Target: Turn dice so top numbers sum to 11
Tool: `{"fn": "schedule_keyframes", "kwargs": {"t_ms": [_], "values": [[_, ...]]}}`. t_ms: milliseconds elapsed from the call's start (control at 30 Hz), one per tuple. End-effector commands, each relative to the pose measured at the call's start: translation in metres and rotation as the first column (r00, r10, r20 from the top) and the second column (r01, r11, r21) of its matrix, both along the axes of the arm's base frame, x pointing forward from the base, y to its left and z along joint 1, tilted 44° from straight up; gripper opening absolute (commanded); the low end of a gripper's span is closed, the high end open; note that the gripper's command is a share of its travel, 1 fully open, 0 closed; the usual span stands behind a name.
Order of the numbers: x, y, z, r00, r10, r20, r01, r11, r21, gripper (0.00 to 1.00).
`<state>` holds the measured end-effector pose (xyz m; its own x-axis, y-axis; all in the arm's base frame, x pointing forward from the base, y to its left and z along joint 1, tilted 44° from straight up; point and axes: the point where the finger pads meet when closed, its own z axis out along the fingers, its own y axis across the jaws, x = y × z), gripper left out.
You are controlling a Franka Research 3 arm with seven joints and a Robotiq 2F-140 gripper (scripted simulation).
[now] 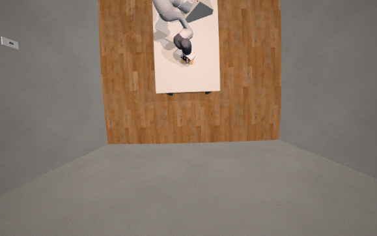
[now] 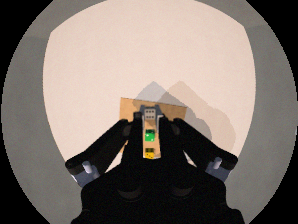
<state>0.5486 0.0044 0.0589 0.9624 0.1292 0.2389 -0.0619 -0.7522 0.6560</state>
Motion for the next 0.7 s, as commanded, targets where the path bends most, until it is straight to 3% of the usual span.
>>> {"fn": "schedule_keyframes", "kwargs": {"t_ms": [0,233,667], "values": [[0.0001,-0.0010,-0.0008,1.000,0.003,-0.002,-0.003,1.000,-0.002,0.09],[0.0001,-0.0010,-0.0008,1.000,0.003,-0.002,-0.003,1.000,-0.002,0.09],[0.0001,-0.0010,-0.0008,1.000,0.003,-0.002,-0.003,1.000,-0.002,0.19]]}}
